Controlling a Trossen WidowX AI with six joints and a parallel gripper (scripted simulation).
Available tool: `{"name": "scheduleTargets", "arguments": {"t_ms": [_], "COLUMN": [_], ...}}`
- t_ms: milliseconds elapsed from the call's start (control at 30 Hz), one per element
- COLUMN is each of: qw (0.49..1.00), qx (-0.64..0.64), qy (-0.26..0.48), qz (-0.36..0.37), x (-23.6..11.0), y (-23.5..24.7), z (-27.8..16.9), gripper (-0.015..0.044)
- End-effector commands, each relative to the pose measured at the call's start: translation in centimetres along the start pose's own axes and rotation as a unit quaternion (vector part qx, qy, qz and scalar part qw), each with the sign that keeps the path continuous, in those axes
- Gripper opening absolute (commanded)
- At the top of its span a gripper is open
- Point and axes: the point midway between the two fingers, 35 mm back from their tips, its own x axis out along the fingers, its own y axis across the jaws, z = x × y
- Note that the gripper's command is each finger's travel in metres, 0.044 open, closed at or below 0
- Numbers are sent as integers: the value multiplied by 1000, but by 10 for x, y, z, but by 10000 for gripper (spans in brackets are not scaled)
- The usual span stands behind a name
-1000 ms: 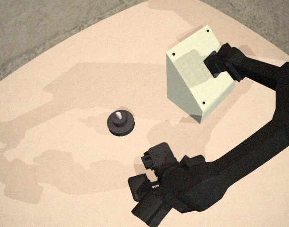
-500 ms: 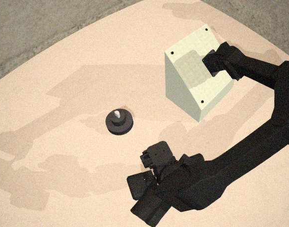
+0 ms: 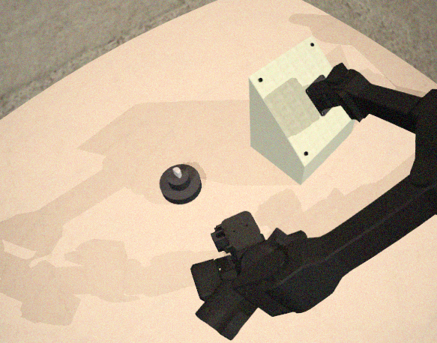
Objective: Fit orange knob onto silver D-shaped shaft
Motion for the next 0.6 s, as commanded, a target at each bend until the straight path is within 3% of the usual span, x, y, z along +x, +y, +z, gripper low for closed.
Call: {"name": "scheduleTargets", "arguments": {"t_ms": [0, 567], "qw": [1000, 984], "qx": [-1, -1], "qy": [25, 179], "qz": [-2, -1], "x": [-1, -5], "y": [-1, 0], "z": [4, 23], "gripper": [179, 179]}}
